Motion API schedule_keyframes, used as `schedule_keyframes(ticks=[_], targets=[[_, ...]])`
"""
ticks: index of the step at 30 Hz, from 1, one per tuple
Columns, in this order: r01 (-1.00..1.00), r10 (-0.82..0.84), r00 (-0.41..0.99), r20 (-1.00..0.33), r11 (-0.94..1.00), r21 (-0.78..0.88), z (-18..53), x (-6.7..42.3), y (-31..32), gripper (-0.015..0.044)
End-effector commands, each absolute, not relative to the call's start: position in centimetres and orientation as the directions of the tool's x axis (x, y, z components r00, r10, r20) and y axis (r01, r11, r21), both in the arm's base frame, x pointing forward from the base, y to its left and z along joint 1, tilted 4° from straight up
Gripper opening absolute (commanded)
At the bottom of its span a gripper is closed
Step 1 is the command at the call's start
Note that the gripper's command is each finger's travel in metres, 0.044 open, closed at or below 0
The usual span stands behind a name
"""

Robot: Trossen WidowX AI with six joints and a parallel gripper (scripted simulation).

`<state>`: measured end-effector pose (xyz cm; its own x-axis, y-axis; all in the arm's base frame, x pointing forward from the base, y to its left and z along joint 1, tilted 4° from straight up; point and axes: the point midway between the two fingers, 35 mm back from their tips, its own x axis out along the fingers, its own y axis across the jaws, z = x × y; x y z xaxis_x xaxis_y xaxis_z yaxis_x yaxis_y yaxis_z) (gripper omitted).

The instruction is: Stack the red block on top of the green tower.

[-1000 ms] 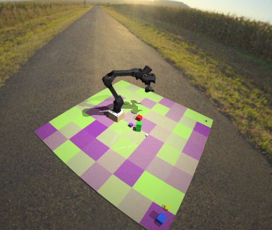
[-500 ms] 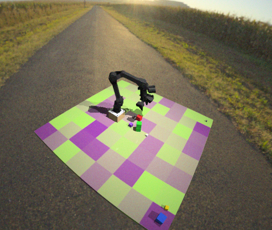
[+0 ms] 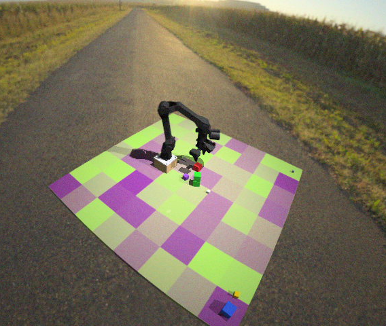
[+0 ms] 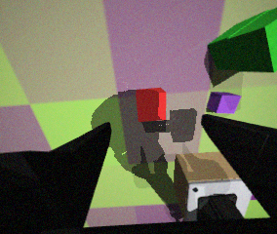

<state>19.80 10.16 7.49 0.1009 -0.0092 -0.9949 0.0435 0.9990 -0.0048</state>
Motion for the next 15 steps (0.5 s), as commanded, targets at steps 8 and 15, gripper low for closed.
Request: schedule_keyframes(ticks=[8, 15], targets=[[0.048, -0.012, 0.085, -0.996, 0.999, -0.008, 3.1, 19.7, 9.9, 0.044], [0.048, -0.012, 0.085, -0.996, 0.999, -0.008, 2.2, 19.9, 10.0, 0.044]])
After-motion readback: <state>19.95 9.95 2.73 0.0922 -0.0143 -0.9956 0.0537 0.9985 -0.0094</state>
